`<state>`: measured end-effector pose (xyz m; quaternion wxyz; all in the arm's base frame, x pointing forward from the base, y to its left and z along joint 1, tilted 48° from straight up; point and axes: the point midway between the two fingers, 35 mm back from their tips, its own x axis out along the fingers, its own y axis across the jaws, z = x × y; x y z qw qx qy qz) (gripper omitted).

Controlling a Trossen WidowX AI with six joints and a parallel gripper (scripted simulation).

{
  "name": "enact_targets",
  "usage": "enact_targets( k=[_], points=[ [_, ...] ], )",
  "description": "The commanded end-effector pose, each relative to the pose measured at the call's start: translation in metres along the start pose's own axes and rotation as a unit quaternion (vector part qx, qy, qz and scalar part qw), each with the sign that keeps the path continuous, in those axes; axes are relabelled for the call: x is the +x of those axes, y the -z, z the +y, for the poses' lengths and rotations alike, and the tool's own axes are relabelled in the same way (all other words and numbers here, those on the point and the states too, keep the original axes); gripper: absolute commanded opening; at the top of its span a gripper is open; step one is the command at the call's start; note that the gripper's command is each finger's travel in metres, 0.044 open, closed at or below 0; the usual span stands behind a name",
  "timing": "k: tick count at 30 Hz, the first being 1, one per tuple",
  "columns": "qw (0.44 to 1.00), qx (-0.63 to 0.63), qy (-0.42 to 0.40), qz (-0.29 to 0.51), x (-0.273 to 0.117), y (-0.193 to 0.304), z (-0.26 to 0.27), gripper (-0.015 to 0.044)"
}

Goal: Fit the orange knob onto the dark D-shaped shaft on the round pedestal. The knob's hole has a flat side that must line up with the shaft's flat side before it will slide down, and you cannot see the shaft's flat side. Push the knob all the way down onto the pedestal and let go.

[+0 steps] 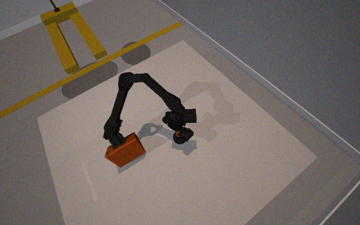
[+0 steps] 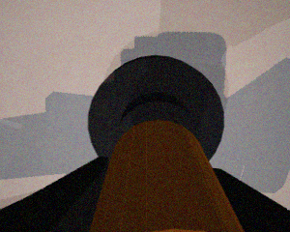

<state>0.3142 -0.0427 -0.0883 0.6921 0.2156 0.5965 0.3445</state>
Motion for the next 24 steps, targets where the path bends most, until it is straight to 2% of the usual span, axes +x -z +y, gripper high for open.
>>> enact_targets(
  k=[1, 20, 24],
  points=[
    [0.999, -0.050, 0.001, -0.001, -0.0006, -0.0036, -0.0020, 0.0000],
    [0.999, -0.049, 0.001, -0.001, -0.0011, -0.0030, -0.0011, 0.0000],
    [0.996, -0.093, 0.001, -0.001, -0.0012, -0.0025, -0.0007, 0.0000]
  ],
)
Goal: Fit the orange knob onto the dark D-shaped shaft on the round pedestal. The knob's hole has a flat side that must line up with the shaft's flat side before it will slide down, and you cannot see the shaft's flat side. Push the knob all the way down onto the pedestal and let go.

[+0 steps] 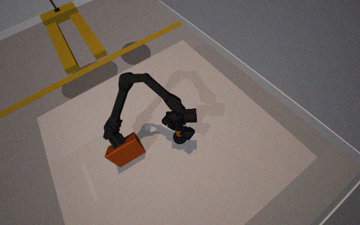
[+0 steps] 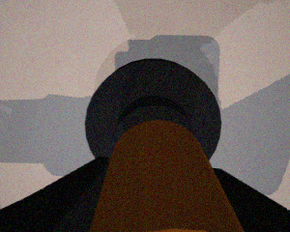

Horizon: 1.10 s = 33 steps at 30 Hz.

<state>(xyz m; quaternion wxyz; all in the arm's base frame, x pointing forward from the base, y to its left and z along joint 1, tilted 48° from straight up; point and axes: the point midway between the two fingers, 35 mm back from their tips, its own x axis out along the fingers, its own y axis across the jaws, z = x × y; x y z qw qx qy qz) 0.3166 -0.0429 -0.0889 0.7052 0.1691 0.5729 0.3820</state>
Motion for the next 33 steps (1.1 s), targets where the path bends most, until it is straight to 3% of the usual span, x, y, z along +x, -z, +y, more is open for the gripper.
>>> enact_targets(
  k=[1, 33],
  points=[
    [0.999, -0.047, 0.000, -0.001, -0.0015, -0.0001, 0.0005, 0.0000],
    [0.996, -0.089, 0.000, -0.001, -0.0013, 0.0014, 0.0010, 0.0000]
  ],
)
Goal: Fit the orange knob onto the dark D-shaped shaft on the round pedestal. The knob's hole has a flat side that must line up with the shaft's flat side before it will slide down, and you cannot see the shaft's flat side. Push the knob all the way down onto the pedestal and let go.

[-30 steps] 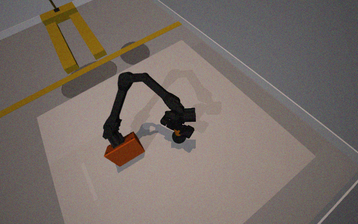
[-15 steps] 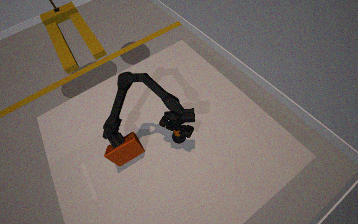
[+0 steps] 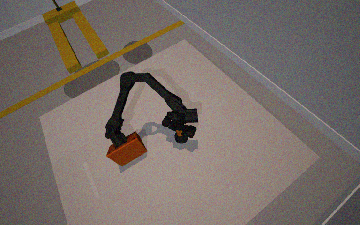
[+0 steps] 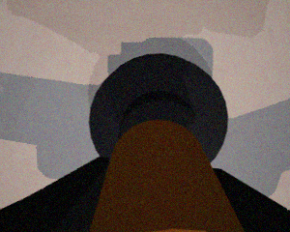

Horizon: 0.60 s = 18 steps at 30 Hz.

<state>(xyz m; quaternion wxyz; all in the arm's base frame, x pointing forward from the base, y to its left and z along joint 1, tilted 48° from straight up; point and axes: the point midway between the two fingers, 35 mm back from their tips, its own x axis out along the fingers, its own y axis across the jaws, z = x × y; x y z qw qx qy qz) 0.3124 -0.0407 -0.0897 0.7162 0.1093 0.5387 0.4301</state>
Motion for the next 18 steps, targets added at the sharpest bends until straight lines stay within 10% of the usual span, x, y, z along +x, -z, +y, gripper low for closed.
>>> enact_targets(
  k=[1, 18],
  points=[
    [1.000, -0.004, 0.002, -0.002, -0.0037, -0.0021, -0.0016, 0.0000],
    [0.994, -0.109, 0.002, -0.002, 0.0014, -0.0057, -0.0044, 0.0000]
  ],
)
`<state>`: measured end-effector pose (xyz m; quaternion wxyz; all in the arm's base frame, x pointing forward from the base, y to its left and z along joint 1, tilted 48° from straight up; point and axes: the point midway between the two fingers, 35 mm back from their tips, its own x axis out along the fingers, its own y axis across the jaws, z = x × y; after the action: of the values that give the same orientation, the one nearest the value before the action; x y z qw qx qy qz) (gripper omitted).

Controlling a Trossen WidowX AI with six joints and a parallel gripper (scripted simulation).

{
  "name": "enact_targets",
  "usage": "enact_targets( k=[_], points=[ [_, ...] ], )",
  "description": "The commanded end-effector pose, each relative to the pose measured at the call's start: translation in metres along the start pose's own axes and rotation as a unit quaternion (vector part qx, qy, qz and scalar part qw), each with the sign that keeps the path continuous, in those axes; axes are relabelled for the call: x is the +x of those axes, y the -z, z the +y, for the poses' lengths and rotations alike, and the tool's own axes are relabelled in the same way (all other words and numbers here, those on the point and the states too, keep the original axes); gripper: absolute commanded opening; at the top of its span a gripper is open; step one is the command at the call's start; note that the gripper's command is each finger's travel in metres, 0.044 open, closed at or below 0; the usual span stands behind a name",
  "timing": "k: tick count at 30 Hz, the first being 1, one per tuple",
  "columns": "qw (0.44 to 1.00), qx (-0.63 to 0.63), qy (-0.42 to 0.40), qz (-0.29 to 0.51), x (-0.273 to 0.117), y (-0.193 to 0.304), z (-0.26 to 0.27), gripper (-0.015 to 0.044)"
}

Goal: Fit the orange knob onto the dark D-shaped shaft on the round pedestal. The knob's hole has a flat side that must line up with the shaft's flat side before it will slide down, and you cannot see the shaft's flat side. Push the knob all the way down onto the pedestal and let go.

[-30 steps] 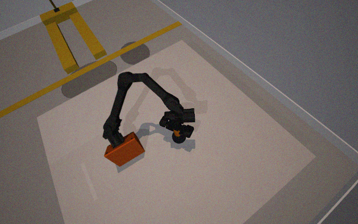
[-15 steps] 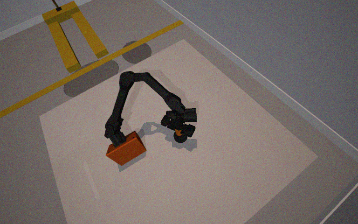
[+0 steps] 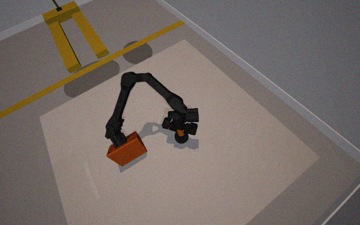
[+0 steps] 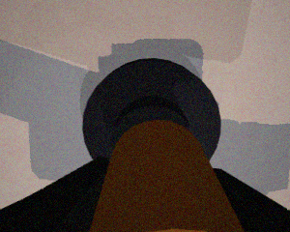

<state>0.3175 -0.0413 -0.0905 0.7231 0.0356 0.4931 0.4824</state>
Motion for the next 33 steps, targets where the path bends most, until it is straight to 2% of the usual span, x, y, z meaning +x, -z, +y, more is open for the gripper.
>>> enact_targets(
  k=[1, 13, 20, 33],
  points=[
    [1.000, -0.007, 0.002, -0.002, 0.0003, -0.0016, -0.0013, 0.0000],
    [1.000, -0.012, 0.002, -0.002, -0.0041, -0.0005, 0.0001, 0.0000],
    [0.994, -0.112, 0.002, -0.002, -0.0016, 0.0008, 0.0020, 0.0000],
    [0.994, -0.112, 0.002, -0.002, 0.0011, 0.0033, 0.0046, 0.0000]
  ],
)
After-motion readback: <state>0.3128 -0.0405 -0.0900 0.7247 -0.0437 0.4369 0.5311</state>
